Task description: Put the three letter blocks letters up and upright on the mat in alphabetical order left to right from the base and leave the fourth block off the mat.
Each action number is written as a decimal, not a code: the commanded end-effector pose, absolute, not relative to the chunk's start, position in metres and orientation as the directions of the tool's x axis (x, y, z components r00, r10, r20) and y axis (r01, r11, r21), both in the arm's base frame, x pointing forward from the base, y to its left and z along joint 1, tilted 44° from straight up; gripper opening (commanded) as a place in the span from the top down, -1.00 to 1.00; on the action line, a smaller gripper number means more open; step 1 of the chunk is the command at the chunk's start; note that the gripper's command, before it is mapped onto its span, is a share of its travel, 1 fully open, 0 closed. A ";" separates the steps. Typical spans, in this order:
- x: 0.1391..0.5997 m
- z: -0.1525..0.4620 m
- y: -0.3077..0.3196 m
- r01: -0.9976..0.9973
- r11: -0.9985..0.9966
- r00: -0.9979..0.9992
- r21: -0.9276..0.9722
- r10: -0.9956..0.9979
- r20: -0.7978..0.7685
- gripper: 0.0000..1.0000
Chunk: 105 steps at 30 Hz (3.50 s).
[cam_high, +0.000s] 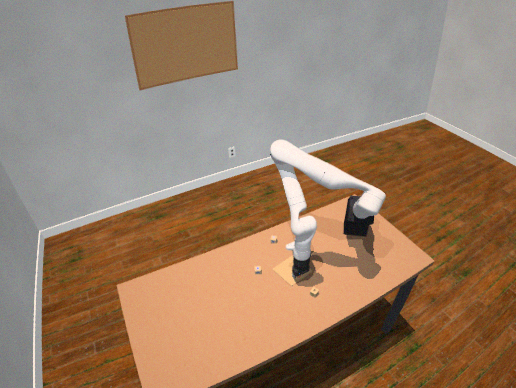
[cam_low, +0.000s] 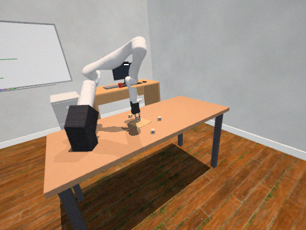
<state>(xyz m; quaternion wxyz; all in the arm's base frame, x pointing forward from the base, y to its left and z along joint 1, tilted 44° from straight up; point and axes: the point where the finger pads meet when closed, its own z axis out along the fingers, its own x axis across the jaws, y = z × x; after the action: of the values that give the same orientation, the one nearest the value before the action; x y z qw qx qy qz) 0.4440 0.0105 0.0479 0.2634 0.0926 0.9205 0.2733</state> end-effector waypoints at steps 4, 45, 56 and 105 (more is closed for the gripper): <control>0.447 0.047 0.009 0.033 0.834 -0.841 0.551 0.320 -0.435 -0.14; 0.447 0.047 0.009 0.033 0.834 -0.841 0.551 0.320 -0.435 -0.74; 0.433 0.057 0.002 0.027 0.836 -0.847 0.548 0.310 -0.432 -0.74; 0.395 0.110 -0.032 0.029 0.835 -0.845 0.550 0.315 -0.433 -1.00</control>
<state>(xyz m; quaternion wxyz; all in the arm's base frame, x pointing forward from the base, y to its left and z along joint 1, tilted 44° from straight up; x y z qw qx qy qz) 0.3971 -0.0305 0.1103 0.2627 0.0973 0.9198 0.2749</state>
